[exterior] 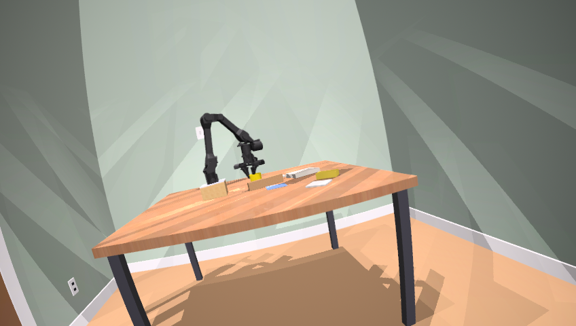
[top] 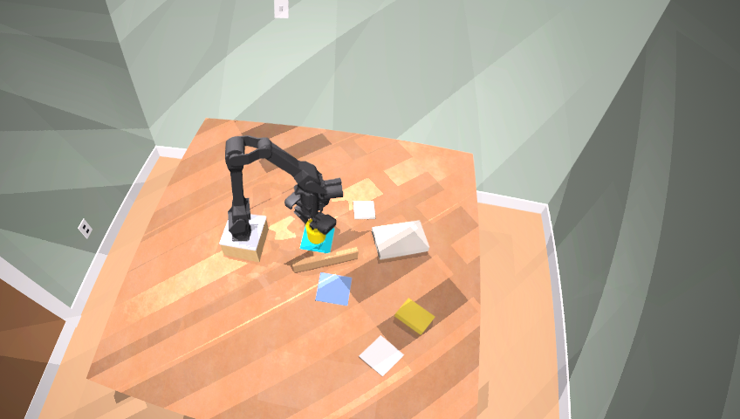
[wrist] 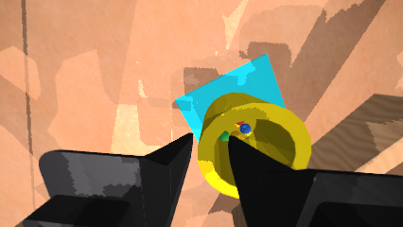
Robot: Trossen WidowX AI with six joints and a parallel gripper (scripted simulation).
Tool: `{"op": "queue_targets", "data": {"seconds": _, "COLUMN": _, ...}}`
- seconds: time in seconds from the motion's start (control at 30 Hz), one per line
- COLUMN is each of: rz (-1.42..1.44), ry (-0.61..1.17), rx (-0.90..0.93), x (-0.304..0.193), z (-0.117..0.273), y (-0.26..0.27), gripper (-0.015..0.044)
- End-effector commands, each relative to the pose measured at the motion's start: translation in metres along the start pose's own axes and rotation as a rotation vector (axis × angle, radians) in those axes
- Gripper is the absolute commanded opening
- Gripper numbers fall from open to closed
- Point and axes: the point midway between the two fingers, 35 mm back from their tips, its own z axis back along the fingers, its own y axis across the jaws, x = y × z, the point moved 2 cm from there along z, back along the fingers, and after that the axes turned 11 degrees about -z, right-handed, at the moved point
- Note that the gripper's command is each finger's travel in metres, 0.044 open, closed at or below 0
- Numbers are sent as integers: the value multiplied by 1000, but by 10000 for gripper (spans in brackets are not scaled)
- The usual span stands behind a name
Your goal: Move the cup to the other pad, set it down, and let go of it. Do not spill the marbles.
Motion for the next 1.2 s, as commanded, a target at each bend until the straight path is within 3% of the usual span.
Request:
{"op": "queue_targets", "data": {"seconds": 0.0, "rz": 1, "ry": -10, "rx": -4, "x": 2, "z": 9, "y": -1, "gripper": 147}}
{"op": "queue_targets", "data": {"seconds": 0.87, "rz": -2, "ry": -10, "rx": -1, "x": -3, "z": 46, "y": 0, "gripper": 147}}
{"op": "queue_targets", "data": {"seconds": 1.17, "rz": -5, "ry": -2, "rx": 0, "x": -3, "z": 42, "y": 0, "gripper": 383}}
